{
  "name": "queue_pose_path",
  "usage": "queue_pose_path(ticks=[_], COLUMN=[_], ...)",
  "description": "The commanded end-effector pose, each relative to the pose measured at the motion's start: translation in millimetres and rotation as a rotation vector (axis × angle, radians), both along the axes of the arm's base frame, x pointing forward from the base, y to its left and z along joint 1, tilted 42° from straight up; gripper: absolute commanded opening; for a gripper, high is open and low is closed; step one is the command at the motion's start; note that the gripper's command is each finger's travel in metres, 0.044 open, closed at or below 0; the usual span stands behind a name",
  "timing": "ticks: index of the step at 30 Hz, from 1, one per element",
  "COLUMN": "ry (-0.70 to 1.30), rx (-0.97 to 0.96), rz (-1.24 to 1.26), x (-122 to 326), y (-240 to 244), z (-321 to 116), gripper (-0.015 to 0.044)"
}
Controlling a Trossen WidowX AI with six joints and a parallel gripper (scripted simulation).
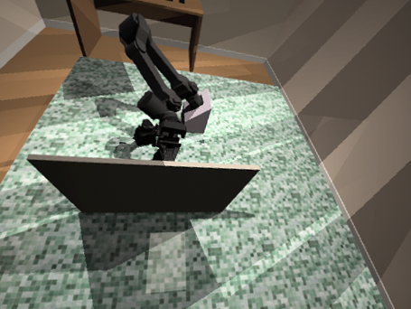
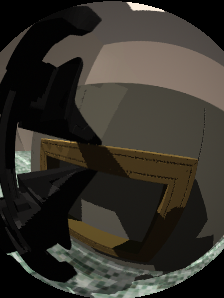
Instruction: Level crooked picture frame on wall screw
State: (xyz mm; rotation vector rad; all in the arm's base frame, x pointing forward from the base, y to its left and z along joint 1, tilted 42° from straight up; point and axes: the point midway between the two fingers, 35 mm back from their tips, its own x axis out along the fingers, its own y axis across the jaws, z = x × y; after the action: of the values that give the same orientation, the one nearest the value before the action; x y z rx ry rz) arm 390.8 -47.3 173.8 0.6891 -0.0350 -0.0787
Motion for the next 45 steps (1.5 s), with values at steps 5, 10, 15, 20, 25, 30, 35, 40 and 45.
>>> queue_pose_path(ticks=[5, 10, 15, 20, 25, 30, 35, 40, 45], ry=[-0.024, -0.024, -0.024, -0.024, -0.024, -0.024, -0.024, -0.024, -0.024], rx=[-0.001, -0.001, -0.001, -0.001, -0.001, -0.001, -0.001, -0.001, -0.001], rz=[0.010, 0.010, 0.010, 0.010, 0.010, 0.010, 0.010, 0.010, 0.010], x=[0.5, 0.5, 0.5, 0.5, 0.5, 0.4, 0.4, 0.4, 0.4], y=[0.2, 0.7, 0.9, 0.3, -0.1, -0.8, -1.1, -1.2, -1.6], z=[12.2, 12.7, 13.0, 12.5, 12.1, 11.8, 11.6, 11.7, 12.2], gripper=[0.0000, 0.0000, 0.0000, 0.0000, 0.0000, 0.0000, 0.0000, 0.0000, 0.0000])
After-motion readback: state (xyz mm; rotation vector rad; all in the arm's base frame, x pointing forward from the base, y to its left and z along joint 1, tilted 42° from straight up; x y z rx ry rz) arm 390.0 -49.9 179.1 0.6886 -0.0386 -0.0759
